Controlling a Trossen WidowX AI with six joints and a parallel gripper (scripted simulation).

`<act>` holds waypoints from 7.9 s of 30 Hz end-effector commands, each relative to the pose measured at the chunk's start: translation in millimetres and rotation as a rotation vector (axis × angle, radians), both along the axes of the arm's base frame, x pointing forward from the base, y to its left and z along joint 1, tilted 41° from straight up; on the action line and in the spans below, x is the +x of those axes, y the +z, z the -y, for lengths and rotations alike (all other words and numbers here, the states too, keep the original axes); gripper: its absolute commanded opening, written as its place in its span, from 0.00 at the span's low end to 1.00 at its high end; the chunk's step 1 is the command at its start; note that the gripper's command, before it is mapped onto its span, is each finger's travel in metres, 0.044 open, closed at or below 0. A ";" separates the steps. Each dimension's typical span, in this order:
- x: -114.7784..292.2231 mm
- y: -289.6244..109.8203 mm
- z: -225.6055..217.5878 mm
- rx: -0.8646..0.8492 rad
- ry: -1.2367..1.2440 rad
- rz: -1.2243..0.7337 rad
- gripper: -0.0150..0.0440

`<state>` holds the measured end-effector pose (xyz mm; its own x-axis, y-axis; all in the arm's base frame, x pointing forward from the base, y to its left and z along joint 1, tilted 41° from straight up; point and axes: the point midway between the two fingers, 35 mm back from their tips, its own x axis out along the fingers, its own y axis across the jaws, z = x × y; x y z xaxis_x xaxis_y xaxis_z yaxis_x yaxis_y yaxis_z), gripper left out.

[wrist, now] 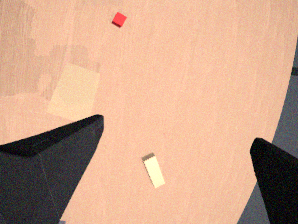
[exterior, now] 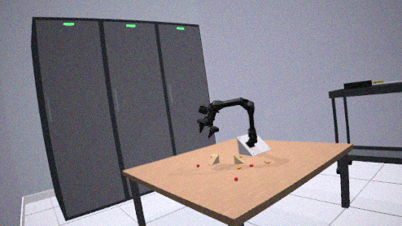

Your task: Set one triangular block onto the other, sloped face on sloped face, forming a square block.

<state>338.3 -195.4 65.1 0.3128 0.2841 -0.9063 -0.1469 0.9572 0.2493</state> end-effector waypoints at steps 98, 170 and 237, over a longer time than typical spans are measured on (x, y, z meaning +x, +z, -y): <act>-11.1 -122.9 -169.9 0.435 -0.061 -0.380 0.43; -11.4 -101.7 -151.2 0.571 -1.191 -0.937 0.25; -10.6 -119.9 -167.4 0.587 -1.512 -1.073 1.00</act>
